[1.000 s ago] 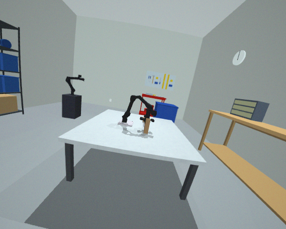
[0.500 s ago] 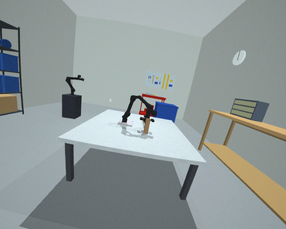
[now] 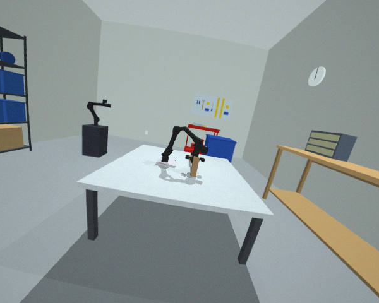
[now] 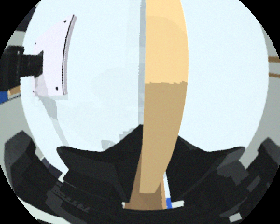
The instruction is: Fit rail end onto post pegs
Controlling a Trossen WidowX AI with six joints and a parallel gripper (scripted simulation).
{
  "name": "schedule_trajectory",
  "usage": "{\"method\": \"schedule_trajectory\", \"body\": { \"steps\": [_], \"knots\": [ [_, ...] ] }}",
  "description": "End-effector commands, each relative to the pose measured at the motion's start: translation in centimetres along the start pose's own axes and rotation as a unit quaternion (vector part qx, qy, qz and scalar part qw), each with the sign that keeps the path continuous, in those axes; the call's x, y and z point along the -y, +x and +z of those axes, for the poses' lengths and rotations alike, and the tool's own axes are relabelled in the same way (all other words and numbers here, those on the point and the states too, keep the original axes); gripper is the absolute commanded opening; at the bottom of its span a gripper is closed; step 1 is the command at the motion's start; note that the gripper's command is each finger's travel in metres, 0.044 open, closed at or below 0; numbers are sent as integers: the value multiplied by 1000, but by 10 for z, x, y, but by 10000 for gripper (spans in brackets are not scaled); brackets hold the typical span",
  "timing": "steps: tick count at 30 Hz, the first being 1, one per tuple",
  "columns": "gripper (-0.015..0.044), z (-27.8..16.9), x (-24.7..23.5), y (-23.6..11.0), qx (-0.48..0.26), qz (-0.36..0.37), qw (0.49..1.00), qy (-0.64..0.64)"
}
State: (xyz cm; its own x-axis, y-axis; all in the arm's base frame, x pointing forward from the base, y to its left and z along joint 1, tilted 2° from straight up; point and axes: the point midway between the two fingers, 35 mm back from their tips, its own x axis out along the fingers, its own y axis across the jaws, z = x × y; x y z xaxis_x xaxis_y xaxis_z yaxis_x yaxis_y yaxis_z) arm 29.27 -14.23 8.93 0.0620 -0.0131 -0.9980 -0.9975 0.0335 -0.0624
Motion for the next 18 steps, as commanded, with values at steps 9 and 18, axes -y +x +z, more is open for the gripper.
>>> {"method": "schedule_trajectory", "body": {
  "steps": [9, 18],
  "knots": [
    [0, -6, 1, -3, -3, -3, 1000, 0],
    [0, -9, 1, -3, -3, -3, 1000, 0]
  ]
}}
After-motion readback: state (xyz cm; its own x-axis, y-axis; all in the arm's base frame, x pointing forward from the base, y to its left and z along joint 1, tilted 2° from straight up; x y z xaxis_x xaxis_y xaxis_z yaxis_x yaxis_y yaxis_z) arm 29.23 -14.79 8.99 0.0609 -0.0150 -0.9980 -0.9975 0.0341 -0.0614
